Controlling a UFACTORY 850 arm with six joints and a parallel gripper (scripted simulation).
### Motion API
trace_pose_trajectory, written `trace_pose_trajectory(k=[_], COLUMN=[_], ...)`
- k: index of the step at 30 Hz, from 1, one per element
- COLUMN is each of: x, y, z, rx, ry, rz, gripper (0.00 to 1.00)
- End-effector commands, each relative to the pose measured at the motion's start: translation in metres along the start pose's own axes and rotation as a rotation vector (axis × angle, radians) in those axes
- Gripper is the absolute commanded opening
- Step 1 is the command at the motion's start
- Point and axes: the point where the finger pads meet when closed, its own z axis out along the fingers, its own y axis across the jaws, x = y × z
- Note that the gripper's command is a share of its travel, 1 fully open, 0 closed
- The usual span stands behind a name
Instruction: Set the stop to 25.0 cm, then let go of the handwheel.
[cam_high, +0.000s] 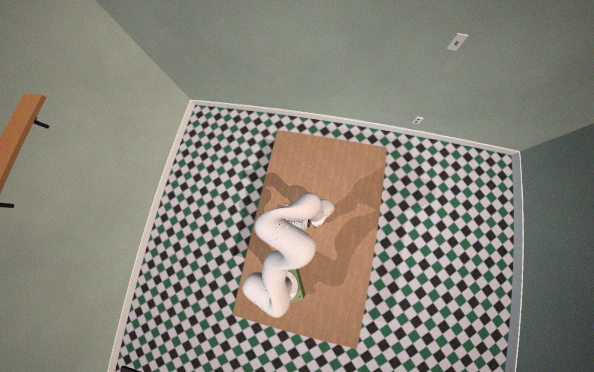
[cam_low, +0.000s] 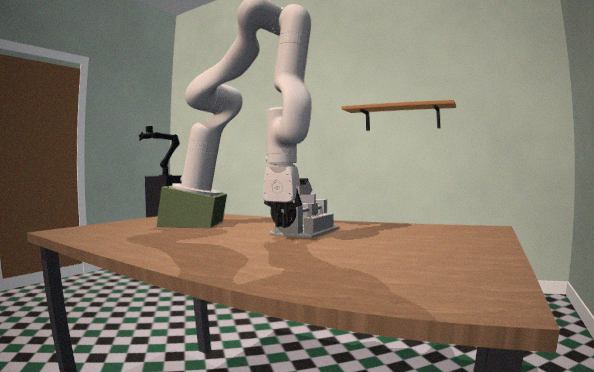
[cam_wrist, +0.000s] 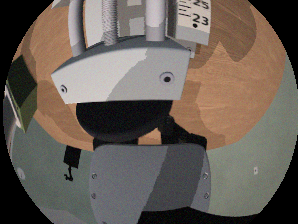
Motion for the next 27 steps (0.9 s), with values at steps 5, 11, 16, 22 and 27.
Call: trace_pose_trajectory(k=[5, 11, 16, 22, 27], x=[-0.0003, -0.0003, -0.0003, -0.0003, -0.0003], y=[0.0011, 0.0016, 0.0019, 0.0021, 0.0024], z=[-0.0014, -0.0022, -0.0027, -0.0031, -0.0035], rx=[0.0, 0.0, 0.0, 0.0, 0.0], ry=[0.0, 0.0, 0.0, 0.0, 0.0], rz=[0.0, 0.0, 0.0, 0.0, 0.0], gripper=[0.06, 0.06, 0.06, 0.06, 0.06])
